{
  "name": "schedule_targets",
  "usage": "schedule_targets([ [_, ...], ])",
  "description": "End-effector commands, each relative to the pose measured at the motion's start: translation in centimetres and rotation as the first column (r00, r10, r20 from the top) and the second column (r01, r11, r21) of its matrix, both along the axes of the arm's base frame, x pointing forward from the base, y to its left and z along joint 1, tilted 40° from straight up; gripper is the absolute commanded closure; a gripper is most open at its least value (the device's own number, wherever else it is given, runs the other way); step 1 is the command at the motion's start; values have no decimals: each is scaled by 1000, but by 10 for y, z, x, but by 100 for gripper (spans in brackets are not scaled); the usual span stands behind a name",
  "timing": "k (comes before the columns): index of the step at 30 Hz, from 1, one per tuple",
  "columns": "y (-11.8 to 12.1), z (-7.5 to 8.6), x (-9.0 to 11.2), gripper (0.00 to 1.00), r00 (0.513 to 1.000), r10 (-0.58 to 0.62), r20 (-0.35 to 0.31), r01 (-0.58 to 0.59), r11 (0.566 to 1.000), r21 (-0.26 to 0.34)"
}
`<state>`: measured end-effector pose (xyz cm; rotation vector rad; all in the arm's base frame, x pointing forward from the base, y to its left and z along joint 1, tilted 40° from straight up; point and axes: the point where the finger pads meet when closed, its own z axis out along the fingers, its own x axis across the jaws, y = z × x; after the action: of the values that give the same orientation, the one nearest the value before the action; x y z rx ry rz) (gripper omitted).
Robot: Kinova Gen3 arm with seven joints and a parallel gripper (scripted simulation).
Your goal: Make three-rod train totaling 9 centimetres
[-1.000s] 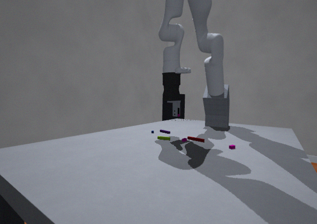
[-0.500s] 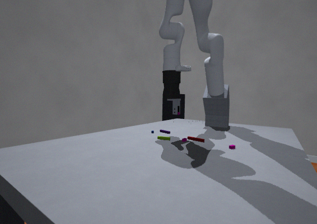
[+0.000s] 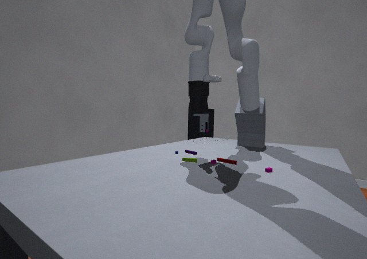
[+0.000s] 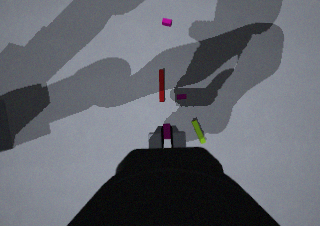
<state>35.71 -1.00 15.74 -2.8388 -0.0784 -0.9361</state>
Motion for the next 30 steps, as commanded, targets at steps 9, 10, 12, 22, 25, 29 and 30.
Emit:
schedule_targets([
  [9, -4, 0, -1, 76, 1000, -11, 15, 12, 1000, -6],
  [10, -4, 0, -1, 76, 1000, -7, 16, 7, 1000, -9],
  [12, -5, 0, 0, 76, 1000, 7, 19, -6, 1000, -19],
  [22, -7, -1, 0, 76, 989, 144, 43, -138, 984, -115],
  [25, -9, -1, 0, 76, 971, 232, 51, -220, 959, -178],
  [29, -14, -2, 0, 76, 926, 375, 52, -346, 894, -285],
  [30, -15, -2, 0, 76, 909, 414, 49, -379, 870, -315],
])
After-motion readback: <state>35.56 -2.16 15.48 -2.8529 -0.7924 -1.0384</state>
